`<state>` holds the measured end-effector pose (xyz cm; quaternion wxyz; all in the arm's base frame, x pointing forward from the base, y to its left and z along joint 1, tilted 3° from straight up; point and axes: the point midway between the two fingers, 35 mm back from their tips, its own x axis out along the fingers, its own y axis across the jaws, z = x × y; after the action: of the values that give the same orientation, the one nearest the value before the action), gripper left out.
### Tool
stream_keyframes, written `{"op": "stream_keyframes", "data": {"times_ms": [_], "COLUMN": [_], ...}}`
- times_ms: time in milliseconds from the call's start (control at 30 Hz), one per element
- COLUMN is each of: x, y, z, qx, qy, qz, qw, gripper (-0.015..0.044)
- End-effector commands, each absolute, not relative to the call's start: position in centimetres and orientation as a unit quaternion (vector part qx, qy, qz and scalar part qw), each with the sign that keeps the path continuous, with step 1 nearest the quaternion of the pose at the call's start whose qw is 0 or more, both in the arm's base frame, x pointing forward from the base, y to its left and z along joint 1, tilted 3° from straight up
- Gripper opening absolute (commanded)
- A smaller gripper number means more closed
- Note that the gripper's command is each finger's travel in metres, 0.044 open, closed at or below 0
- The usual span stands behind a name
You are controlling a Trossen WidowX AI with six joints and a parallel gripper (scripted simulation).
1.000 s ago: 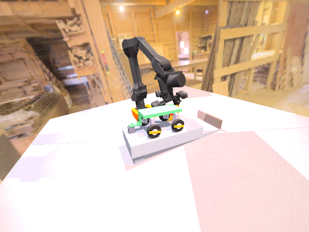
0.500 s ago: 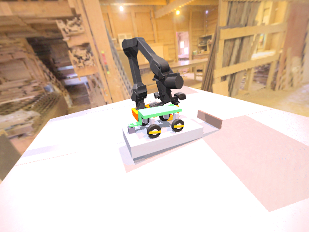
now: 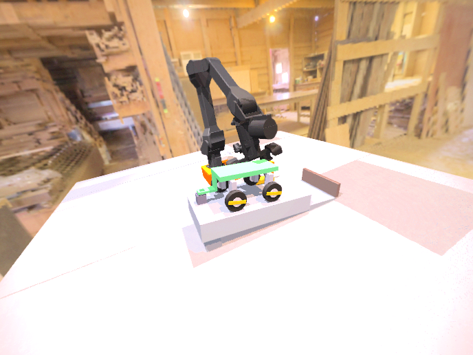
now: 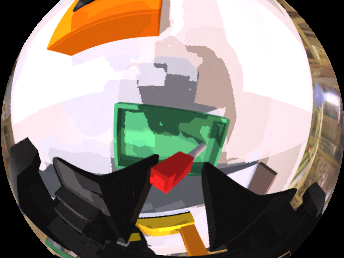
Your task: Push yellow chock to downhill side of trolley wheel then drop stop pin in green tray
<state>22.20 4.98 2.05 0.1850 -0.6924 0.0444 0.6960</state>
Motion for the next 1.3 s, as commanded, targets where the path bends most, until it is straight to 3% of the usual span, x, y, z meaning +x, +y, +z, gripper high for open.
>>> {"op": "stream_keyframes", "data": {"times_ms": [0, 1200, 1267], "x": [22.0, 21.5, 21.7], "y": [4.8, 3.4, 3.4], "z": [1.8, 0.6, 0.8], "qx": [-0.691, -0.691, -0.694], "qy": [0.041, 0.041, 0.045], "qz": [0.697, 0.697, 0.695], "qw": [0.185, 0.185, 0.185], "gripper": [0.019, 0.019, 0.0243]}}
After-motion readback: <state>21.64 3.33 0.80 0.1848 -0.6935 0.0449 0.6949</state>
